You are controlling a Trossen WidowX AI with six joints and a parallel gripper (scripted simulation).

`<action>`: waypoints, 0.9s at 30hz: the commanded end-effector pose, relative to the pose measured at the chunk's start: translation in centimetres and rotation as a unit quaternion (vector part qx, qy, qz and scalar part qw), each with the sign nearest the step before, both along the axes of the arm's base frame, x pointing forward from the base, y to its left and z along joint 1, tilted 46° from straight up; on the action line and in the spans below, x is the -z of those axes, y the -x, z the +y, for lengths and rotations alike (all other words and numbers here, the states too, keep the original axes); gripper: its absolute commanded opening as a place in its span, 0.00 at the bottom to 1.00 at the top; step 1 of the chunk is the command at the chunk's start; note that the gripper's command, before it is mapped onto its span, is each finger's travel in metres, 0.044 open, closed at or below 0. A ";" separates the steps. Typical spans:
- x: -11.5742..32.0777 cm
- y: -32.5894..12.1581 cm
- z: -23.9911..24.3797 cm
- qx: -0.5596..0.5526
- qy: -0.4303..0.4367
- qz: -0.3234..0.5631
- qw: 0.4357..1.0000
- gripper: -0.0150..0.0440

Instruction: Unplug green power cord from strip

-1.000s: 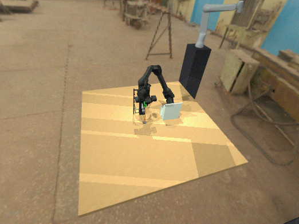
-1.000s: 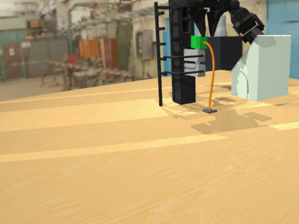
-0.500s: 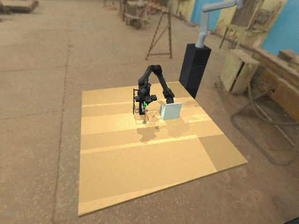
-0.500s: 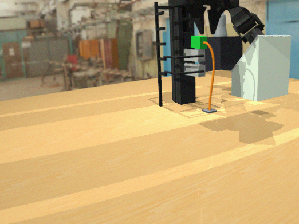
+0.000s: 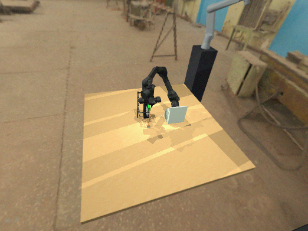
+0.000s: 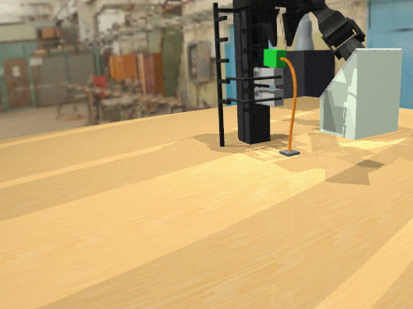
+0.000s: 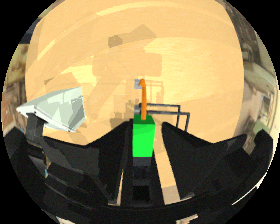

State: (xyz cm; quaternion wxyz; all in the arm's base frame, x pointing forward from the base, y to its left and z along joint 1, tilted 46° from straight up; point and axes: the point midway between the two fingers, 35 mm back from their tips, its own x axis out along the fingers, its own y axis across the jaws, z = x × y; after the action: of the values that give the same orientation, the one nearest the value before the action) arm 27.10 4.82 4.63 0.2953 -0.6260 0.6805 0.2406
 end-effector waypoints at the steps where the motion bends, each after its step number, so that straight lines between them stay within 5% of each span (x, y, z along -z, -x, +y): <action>1: -0.6 0.1 -0.6 -0.002 0.002 0.001 1.000 0.53; 24: -0.5 0.3 -2.3 -0.002 0.003 0.001 1.000 0.53; 27: -0.7 0.4 -2.0 0.000 0.001 0.001 1.000 0.39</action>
State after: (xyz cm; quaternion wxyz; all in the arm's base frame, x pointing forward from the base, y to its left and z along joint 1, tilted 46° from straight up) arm 26.73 2.73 5.26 0.2938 -0.6257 0.6815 0.2402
